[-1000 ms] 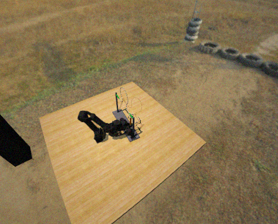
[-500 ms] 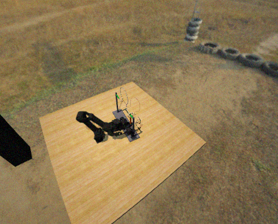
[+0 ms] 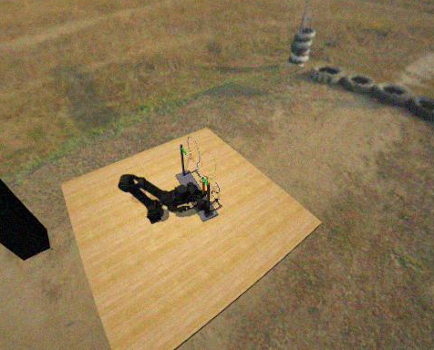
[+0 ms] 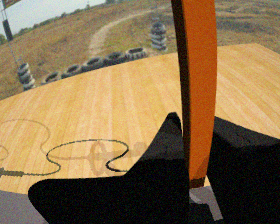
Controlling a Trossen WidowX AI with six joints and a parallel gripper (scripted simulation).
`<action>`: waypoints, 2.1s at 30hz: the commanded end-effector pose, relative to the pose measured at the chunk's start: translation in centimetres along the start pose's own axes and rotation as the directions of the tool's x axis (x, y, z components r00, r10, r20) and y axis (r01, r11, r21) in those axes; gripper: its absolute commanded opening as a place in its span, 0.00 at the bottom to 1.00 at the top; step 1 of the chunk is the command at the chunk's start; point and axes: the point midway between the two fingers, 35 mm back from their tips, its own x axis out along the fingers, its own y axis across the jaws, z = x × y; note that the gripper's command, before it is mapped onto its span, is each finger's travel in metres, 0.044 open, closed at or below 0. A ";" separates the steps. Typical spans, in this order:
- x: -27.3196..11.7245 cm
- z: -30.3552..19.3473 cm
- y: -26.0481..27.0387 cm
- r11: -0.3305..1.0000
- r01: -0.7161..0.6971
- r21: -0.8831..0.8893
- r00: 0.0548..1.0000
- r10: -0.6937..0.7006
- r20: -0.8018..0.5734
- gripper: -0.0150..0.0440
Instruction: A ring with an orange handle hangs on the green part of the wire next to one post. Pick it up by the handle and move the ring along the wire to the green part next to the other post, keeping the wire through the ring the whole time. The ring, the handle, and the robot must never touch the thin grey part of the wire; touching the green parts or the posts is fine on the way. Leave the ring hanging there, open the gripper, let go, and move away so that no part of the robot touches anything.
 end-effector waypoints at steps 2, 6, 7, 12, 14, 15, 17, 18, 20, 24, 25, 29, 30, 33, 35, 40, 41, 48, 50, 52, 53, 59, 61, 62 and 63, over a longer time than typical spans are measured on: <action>0.0 0.1 0.4 1.000 0.002 0.000 1.000 -0.002 0.002 0.00; 0.0 0.1 0.8 1.000 0.001 0.001 1.000 -0.001 0.001 0.00; 0.0 0.1 0.9 1.000 0.001 0.001 1.000 -0.001 0.001 0.00; 0.0 0.2 1.4 1.000 0.000 0.004 1.000 0.000 0.000 0.00; 0.0 0.2 1.7 1.000 -0.001 0.005 1.000 0.001 -0.001 0.00; 0.0 0.2 1.8 1.000 -0.002 0.006 1.000 0.002 -0.001 0.00; 0.0 0.2 2.0 1.000 -0.002 0.008 1.000 0.002 -0.001 0.00; 0.0 0.2 2.1 1.000 -0.003 0.010 1.000 0.003 -0.001 0.00; 0.0 0.2 2.4 1.000 -0.004 0.014 1.000 0.004 -0.002 0.00; 0.0 0.2 2.9 1.000 -0.007 0.026 1.000 0.007 -0.002 0.00; 0.0 0.2 3.0 1.000 -0.007 0.029 1.000 0.008 -0.002 0.00; 0.0 0.2 3.6 0.999 -0.011 0.046 1.000 0.011 -0.003 0.00; 0.0 0.2 3.7 0.999 -0.012 0.052 1.000 0.012 -0.003 0.00; 0.0 0.2 4.3 0.997 -0.017 0.073 1.000 0.017 -0.002 0.00; 0.0 0.3 4.8 0.995 -0.021 0.093 1.000 0.021 -0.002 0.00; 0.0 0.4 6.0 0.988 -0.033 0.152 0.999 0.033 -0.001 0.00; 0.0 0.4 6.3 0.986 -0.035 0.166 0.999 0.036 0.000 0.00; -0.1 0.9 8.4 0.959 -0.057 0.277 0.998 0.058 0.005 0.00; -0.1 1.1 8.9 0.950 -0.063 0.307 0.998 0.064 0.008 0.00; -0.1 1.3 9.6 0.936 -0.071 0.344 0.997 0.071 0.010 0.00; -0.2 1.4 9.9 0.928 -0.074 0.365 0.997 0.075 0.012 0.00; -0.5 2.4 11.9 0.872 -0.098 0.479 0.994 0.105 0.012 0.00; -0.9 2.7 12.6 0.847 -0.107 0.521 0.992 0.128 -0.006 0.00; -1.1 3.0 13.0 0.832 -0.111 0.543 0.990 0.143 -0.017 0.00; -1.4 3.2 13.3 0.817 -0.115 0.565 0.987 0.158 -0.027 0.00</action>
